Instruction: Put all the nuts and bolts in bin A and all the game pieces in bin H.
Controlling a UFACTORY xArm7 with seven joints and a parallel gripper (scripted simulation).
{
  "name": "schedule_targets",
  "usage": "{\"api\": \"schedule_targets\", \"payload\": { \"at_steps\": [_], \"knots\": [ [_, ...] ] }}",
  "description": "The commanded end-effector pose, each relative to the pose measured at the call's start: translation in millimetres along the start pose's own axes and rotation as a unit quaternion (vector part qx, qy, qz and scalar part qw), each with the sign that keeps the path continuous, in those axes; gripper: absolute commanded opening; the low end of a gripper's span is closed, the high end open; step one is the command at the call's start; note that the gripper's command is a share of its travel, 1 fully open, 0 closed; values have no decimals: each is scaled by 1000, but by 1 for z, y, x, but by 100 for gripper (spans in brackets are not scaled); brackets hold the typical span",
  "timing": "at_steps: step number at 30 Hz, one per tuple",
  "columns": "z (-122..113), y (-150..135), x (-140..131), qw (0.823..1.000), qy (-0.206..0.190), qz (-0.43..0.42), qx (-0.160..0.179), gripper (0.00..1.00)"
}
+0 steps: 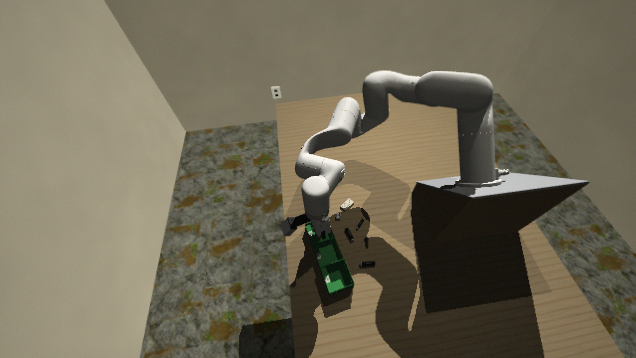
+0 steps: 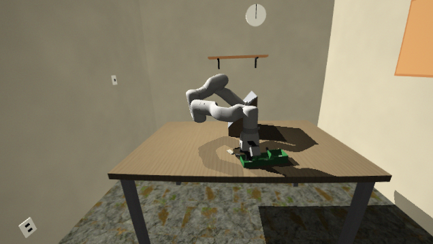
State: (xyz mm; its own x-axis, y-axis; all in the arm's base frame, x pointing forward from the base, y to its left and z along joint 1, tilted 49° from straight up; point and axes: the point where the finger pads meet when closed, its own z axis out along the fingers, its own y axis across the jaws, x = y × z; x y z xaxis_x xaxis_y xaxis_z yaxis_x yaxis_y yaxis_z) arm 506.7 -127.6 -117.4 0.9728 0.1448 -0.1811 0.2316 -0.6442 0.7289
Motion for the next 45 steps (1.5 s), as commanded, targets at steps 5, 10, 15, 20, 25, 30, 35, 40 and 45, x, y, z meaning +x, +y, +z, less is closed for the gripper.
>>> {"api": "schedule_targets", "payload": {
  "at_steps": [5,10,15,20,25,30,35,40,45],
  "knots": [
    [-3,0,1,1000,2,0,1,7],
    [-4,0,1,1000,2,0,1,7],
    [-10,0,1,1000,2,0,1,7],
    [-14,0,1,1000,2,0,1,7],
    [-21,0,1,1000,2,0,1,7],
    [-28,0,1,1000,2,0,1,7],
    [-35,0,1,1000,2,0,1,7],
    [-55,0,1,1000,2,0,1,7],
    [-62,0,1,1000,2,0,1,7]
  ]
}}
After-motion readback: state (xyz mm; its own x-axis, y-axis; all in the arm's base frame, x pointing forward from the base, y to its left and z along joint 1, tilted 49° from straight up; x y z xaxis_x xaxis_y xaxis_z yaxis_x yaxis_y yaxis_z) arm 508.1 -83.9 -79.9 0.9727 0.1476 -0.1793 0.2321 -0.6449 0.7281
